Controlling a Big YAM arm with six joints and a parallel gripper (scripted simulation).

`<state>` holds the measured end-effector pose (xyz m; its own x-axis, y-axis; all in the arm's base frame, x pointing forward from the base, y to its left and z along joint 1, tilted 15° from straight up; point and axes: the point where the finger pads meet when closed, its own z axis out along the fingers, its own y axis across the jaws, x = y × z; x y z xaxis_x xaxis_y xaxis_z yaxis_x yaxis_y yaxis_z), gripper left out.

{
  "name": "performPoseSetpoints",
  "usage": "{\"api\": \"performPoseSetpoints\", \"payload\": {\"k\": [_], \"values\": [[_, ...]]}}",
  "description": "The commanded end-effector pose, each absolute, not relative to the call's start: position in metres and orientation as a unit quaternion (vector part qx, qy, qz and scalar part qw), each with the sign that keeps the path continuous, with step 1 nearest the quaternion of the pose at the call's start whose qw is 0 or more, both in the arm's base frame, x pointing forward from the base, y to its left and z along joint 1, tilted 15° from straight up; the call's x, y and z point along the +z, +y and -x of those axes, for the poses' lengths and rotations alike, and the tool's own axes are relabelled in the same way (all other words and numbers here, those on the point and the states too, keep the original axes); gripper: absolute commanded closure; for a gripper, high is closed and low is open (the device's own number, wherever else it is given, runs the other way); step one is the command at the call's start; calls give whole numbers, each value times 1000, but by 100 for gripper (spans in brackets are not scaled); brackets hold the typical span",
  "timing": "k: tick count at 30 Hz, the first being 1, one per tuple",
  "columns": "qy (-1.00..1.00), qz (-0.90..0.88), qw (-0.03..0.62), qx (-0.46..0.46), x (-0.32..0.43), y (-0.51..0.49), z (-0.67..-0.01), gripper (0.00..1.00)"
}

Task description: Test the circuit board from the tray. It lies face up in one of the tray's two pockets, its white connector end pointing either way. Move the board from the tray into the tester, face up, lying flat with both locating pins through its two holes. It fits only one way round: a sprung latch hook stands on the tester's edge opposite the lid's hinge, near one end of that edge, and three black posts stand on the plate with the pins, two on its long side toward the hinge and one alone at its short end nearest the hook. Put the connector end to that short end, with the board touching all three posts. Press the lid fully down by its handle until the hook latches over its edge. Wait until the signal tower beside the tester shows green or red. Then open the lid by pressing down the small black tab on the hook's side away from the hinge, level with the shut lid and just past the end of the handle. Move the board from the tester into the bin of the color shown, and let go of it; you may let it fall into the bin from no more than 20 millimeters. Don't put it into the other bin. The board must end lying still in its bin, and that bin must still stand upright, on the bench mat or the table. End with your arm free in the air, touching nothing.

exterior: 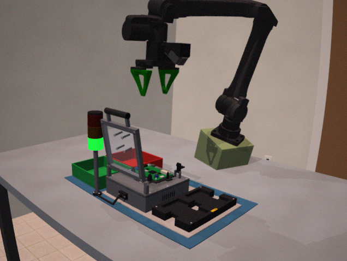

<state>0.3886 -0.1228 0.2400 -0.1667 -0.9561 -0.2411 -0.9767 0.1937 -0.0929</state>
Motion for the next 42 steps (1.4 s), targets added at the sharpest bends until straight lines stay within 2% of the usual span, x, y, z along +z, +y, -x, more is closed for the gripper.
{"api": "performPoseSetpoints", "payload": {"k": [1, 10, 24, 27, 36, 42], "values": [[764, 632, 126, 41, 225, -118, -395, 8], [763, 633, 132, 29, 193, -108, -400, 8], [764, 632, 125, 41, 87, -86, -413, 8], [767, 627, 135, 25, 96, -92, -414, 8], [767, 628, 125, 41, 56, -82, -416, 8], [765, 629, 138, 23, 71, -85, -423, 8]]}}
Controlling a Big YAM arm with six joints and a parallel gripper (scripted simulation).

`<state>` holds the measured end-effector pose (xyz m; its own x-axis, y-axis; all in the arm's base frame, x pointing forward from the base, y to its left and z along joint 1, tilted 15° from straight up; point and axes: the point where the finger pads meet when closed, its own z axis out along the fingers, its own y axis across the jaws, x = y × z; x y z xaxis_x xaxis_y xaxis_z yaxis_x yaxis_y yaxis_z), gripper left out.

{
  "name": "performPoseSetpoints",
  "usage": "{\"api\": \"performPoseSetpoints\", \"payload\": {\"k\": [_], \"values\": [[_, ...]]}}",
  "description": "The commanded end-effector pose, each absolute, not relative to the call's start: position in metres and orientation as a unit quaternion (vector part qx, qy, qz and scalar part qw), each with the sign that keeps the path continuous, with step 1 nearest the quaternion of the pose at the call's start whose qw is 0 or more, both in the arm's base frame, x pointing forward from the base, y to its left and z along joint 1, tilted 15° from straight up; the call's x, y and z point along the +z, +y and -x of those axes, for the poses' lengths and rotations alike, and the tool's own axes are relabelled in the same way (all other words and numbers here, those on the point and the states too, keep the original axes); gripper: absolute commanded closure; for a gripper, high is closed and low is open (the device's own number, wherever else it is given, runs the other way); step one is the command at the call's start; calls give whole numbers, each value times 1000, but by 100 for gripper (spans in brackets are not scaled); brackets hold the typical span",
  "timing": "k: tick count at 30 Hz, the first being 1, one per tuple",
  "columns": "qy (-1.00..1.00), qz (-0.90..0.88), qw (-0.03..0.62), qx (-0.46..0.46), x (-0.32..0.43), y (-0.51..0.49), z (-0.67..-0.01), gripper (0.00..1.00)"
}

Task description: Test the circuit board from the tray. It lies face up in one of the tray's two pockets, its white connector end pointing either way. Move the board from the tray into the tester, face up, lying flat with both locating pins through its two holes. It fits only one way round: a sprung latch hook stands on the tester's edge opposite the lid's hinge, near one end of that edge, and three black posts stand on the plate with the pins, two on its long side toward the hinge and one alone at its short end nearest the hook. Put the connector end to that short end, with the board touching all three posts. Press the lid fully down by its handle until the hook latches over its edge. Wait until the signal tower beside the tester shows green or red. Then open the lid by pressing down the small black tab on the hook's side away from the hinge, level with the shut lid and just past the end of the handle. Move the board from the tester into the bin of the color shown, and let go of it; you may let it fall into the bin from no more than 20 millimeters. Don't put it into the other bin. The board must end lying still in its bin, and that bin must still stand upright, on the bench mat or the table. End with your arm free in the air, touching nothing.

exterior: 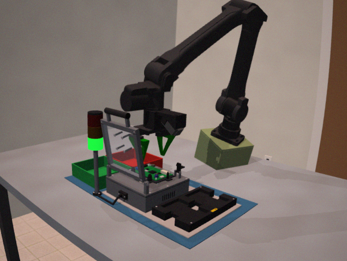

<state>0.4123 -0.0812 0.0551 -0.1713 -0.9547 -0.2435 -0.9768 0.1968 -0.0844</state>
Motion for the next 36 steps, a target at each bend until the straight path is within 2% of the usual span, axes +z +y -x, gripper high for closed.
{"api": "performPoseSetpoints", "payload": {"k": [1, 36], "values": [[765, 629, 138, 23, 71, -85, -423, 8], [768, 626, 132, 31, 35, -79, -422, 8]]}}
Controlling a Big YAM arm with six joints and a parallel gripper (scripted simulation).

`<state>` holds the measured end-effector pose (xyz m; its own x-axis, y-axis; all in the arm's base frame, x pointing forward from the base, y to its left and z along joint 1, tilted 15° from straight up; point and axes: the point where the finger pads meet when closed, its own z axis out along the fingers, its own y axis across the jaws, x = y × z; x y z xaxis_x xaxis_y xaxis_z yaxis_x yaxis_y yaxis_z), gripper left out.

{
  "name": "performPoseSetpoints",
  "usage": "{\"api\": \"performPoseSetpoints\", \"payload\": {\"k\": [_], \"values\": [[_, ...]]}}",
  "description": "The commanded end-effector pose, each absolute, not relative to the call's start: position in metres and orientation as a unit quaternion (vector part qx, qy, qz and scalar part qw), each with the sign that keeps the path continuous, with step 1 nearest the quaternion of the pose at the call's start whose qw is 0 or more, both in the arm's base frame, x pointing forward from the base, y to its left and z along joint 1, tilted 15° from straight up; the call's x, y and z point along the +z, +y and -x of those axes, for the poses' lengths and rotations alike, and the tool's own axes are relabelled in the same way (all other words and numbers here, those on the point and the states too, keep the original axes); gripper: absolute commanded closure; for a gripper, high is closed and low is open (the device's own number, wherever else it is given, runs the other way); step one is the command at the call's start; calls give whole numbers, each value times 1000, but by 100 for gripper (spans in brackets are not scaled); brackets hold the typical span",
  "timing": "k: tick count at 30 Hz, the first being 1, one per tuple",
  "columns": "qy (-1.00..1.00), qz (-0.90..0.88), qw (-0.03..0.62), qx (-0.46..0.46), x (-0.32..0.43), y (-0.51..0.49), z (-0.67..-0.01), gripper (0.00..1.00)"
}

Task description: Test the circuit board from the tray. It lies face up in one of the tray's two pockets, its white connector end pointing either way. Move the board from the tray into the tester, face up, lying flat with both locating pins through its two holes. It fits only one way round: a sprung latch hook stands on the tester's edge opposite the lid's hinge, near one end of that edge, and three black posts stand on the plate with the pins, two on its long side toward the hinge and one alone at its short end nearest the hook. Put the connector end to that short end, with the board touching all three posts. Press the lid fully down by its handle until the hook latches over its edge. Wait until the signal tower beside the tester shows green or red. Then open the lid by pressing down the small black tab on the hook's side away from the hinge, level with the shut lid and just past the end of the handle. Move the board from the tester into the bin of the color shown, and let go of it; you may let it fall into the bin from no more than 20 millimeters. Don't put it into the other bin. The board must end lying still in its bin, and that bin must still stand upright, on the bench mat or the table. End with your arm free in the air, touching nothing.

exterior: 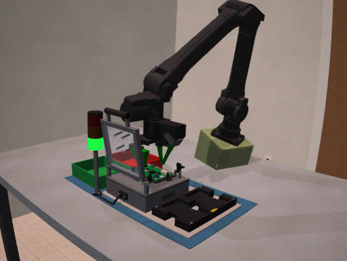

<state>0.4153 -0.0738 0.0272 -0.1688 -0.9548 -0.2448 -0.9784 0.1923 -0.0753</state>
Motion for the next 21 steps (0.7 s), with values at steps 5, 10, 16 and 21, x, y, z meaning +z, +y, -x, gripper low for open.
{"api": "performPoseSetpoints", "payload": {"k": [5, 10, 16, 21], "values": [[764, 632, 125, 42, 13, -68, -422, 8], [766, 628, 135, 26, 23, -74, -426, 8], [765, 629, 135, 27, 21, -74, -428, 8], [765, 629, 135, 27, 21, -74, -428, 8]]}}
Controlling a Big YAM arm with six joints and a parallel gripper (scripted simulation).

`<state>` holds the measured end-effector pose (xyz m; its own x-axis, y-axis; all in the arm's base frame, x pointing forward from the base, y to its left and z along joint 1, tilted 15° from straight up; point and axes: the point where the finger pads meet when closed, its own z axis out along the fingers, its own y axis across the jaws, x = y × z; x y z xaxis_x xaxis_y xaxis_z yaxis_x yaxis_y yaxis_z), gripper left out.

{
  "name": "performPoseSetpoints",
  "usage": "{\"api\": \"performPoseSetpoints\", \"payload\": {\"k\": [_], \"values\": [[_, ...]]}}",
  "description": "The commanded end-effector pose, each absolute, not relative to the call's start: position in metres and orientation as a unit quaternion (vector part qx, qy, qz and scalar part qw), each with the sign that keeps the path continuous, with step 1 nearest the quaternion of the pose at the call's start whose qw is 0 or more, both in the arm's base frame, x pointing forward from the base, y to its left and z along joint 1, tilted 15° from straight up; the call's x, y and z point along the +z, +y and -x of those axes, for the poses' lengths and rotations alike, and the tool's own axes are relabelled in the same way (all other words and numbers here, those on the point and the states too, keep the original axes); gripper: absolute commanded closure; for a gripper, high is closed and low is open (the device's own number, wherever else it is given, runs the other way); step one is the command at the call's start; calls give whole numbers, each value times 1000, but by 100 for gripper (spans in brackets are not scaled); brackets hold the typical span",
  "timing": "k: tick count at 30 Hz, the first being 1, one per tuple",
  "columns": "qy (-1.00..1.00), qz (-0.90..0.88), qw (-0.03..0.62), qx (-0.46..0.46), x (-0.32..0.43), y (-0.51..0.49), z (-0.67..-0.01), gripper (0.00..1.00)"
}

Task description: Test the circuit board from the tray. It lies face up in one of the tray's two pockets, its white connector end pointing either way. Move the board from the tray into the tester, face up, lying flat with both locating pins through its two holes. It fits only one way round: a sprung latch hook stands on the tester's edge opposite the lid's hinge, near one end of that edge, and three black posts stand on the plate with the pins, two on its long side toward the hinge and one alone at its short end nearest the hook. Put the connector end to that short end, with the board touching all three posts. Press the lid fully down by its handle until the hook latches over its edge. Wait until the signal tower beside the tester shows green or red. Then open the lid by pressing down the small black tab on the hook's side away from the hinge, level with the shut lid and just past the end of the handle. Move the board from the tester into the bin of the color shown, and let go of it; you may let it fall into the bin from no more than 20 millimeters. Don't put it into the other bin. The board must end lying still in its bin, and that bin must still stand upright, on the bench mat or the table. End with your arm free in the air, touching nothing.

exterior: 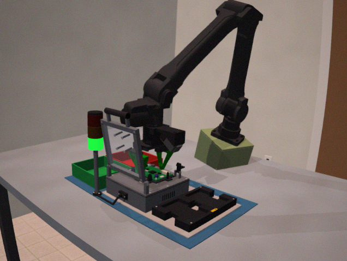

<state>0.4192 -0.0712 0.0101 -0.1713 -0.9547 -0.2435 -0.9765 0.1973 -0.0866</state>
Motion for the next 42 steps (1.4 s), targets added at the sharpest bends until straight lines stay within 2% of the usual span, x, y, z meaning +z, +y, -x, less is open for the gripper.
{"api": "performPoseSetpoints", "payload": {"k": [1, 8, 9, 22, 23, 36, 37, 42], "values": [[765, 629, 135, 27, 21, -74, -428, 8], [765, 629, 135, 27, 21, -74, -428, 8], [765, 629, 135, 27, 21, -74, -428, 15], [765, 629, 135, 27, 21, -74, -428, 15], [765, 629, 135, 27, 21, -74, -428, 19], [765, 629, 135, 27, 21, -74, -428, 19], [765, 629, 135, 27, 21, -74, -428, 22], [765, 629, 135, 27, 21, -74, -428, 22]]}}
